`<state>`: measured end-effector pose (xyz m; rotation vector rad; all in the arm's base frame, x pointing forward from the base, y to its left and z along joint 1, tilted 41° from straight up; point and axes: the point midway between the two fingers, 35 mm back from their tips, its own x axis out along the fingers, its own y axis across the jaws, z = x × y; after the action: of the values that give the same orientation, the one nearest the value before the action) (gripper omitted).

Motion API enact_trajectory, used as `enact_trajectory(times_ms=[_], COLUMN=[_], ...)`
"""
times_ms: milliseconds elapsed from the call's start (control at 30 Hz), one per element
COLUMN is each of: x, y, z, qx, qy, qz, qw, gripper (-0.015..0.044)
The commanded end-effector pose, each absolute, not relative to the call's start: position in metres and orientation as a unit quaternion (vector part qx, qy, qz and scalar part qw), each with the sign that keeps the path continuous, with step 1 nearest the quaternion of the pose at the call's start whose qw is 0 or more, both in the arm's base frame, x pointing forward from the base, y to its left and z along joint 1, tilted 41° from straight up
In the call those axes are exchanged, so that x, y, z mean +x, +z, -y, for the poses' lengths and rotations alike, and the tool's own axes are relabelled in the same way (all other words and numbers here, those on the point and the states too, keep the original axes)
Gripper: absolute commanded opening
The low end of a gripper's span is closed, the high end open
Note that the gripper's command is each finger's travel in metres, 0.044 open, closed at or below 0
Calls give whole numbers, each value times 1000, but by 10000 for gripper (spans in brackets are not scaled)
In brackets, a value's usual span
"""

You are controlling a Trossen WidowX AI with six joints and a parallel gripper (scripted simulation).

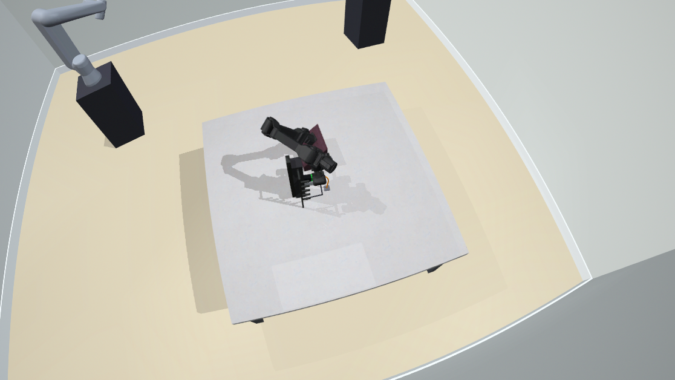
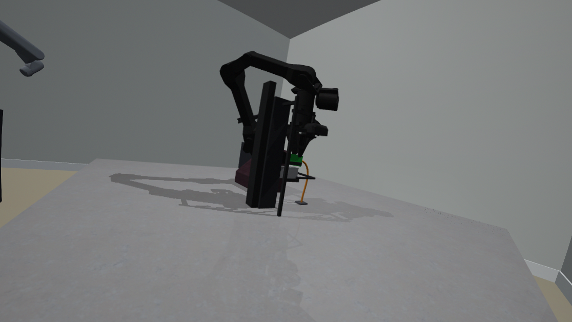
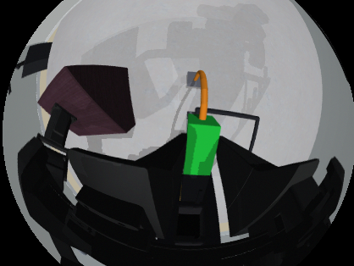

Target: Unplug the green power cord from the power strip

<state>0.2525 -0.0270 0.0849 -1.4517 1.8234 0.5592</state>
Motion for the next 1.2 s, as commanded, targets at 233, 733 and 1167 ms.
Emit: enact_trajectory(times_ms=[233, 733, 1167], x=[253, 262, 268], y=[84, 70, 60], z=[26, 9, -8], qx=[-564, -565, -565], qy=[217, 218, 219], qz=[-709, -708, -708], qw=[364, 364, 363], gripper=[0, 0, 0])
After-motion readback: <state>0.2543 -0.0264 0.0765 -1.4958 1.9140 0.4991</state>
